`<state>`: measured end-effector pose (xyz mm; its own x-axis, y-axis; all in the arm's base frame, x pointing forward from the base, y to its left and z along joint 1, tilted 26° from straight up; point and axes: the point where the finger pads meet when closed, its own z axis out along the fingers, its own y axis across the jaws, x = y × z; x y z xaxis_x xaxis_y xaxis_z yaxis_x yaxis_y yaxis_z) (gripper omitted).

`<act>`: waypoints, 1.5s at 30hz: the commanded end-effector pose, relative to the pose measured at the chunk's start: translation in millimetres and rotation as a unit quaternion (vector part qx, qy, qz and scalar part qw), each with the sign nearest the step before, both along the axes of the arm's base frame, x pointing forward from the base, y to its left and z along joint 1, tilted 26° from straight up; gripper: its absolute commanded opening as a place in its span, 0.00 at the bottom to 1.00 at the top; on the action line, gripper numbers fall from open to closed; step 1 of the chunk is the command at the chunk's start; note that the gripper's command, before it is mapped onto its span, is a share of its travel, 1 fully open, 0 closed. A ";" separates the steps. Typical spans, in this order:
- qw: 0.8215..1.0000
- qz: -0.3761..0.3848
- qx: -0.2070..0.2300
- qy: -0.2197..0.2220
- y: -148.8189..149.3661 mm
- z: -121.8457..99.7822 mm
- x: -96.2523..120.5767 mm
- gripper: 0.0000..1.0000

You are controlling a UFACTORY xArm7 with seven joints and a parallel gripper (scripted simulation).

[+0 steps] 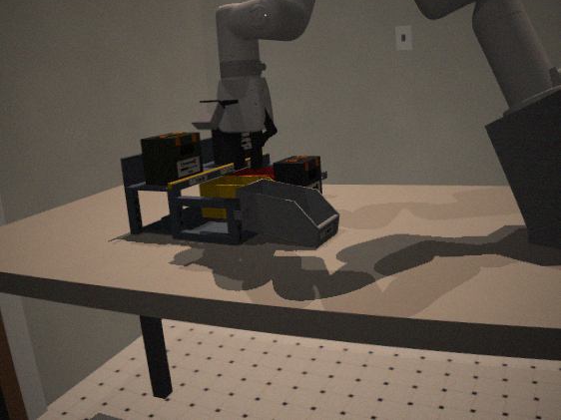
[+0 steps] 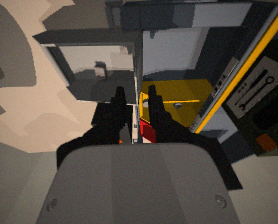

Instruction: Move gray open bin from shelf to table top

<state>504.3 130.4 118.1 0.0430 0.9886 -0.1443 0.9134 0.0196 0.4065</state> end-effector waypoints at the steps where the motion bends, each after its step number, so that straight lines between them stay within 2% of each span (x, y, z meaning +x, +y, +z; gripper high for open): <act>1: 1.000 0.001 0.001 -0.001 0.7 0.9 0.8 0.33; 8: 1.000 0.001 0.001 -0.001 -0.7 -8.1 4.6 0.33; 20: 1.000 0.001 0.001 -0.001 -0.7 -8.1 4.6 0.33; 25: 1.000 0.000 0.001 -0.001 -2.2 -17.2 8.4 0.33; 37: 1.000 0.000 0.001 -0.001 -2.2 -17.2 8.4 0.33; 45: 1.000 0.000 0.001 -0.001 -3.6 -26.2 12.2 0.33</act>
